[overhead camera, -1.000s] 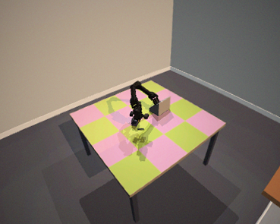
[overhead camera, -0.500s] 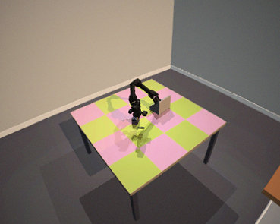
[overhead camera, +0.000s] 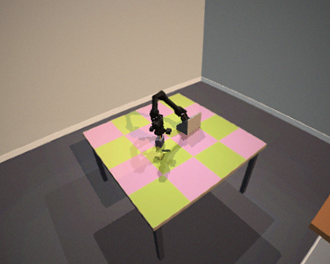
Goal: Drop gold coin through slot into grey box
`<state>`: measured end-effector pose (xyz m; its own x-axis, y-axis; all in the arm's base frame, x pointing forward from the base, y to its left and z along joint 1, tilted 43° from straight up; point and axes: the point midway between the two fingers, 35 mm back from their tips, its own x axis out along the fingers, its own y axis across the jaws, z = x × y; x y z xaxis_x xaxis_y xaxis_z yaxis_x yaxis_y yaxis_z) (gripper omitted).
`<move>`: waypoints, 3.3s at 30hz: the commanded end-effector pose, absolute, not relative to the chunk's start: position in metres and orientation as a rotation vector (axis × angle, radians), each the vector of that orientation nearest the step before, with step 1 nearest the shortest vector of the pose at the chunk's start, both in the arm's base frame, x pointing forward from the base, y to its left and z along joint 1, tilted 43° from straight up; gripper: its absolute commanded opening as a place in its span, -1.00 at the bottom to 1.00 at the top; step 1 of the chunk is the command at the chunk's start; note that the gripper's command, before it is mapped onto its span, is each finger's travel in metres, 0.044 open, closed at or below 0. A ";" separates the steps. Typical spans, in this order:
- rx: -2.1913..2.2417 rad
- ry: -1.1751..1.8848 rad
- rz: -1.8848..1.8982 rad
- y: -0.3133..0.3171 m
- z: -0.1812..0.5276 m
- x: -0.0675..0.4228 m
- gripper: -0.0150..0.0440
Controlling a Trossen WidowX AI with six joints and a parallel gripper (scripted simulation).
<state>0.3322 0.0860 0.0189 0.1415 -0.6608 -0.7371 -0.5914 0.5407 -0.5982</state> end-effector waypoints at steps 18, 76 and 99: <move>-1.118 1.528 -0.073 0.060 0.039 0.324 -0.49; -1.128 1.532 -0.065 0.045 0.029 0.325 -0.49; -1.121 1.532 -0.065 0.055 0.040 0.323 0.50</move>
<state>0.3230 0.0481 0.0331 0.1314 -0.6672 -0.7332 -0.6027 0.5335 -0.5934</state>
